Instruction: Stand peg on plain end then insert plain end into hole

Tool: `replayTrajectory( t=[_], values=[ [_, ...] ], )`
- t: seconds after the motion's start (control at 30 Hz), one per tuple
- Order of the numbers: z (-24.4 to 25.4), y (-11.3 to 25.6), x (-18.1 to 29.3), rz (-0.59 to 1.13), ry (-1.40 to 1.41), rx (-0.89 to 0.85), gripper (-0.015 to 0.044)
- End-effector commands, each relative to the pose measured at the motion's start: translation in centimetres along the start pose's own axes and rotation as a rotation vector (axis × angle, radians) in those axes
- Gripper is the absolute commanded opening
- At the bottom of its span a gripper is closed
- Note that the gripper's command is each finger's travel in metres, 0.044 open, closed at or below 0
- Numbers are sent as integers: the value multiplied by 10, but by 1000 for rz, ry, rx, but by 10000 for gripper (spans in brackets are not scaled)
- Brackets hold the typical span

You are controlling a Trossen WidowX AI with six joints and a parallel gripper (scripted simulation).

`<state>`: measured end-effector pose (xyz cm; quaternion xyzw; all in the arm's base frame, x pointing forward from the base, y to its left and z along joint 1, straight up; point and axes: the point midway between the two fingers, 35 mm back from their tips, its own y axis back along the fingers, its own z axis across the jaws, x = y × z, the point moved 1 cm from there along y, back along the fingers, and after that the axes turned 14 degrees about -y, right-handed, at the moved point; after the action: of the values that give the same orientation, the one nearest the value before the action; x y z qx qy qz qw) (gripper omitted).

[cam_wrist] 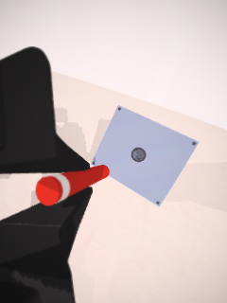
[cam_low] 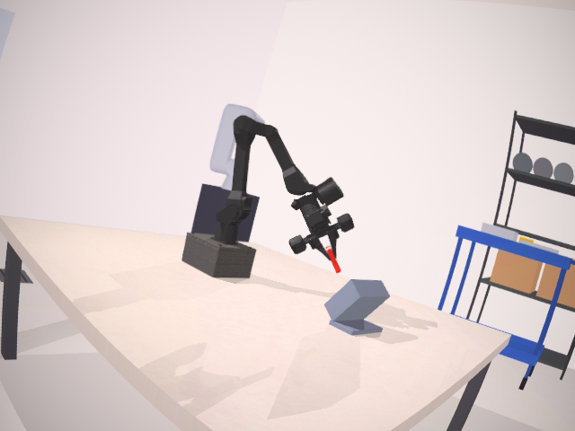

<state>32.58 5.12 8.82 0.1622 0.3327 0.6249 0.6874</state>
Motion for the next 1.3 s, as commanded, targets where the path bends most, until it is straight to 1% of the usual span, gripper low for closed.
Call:
replayTrajectory(
  t=[0.0,1.27],
  values=[
    [3,1,-3,-9,-20,-18,0],
    [12,-40,-15,-45,-78,-66,0]
  ],
)
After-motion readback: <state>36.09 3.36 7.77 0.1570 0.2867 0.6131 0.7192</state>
